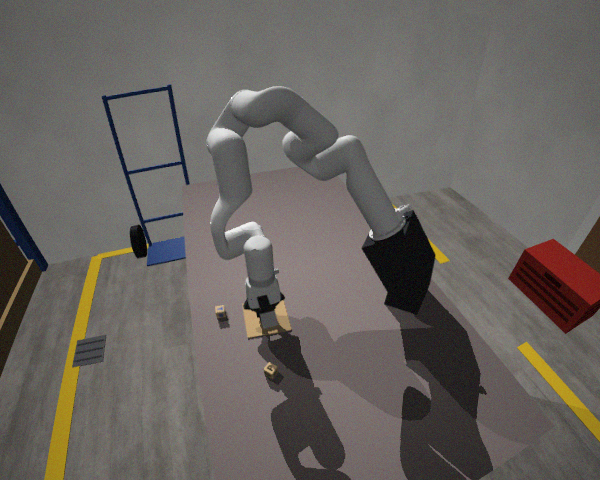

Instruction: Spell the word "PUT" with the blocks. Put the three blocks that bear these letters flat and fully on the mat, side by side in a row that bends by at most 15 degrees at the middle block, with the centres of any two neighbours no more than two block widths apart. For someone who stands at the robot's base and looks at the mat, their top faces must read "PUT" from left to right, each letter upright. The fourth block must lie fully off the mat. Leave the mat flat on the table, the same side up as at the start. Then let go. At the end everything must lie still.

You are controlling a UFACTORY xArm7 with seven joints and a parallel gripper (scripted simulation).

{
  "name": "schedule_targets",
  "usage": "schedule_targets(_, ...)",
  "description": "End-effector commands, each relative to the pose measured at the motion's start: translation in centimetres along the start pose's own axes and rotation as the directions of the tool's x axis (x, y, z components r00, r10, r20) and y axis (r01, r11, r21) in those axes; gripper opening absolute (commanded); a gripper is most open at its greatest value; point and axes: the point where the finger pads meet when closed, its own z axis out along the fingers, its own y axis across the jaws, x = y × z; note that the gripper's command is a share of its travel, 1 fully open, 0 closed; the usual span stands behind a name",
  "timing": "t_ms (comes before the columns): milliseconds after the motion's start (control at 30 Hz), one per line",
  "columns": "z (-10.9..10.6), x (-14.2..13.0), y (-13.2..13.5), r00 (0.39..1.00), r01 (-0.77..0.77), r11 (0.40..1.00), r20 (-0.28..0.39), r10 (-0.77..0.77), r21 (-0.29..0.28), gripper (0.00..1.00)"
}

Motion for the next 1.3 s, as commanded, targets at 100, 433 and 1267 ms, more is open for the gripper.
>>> schedule_targets(100, -0.06, 0.07, 0.08, 1.000, 0.000, 1.000, -0.002, 0.000, -0.002, 0.27)
schedule_targets(433, -0.06, 0.07, 0.08, 1.000, 0.000, 1.000, -0.002, 0.000, -0.002, 0.31)
schedule_targets(1267, -0.09, 0.07, 0.08, 1.000, 0.000, 1.000, -0.002, 0.000, -0.002, 0.47)
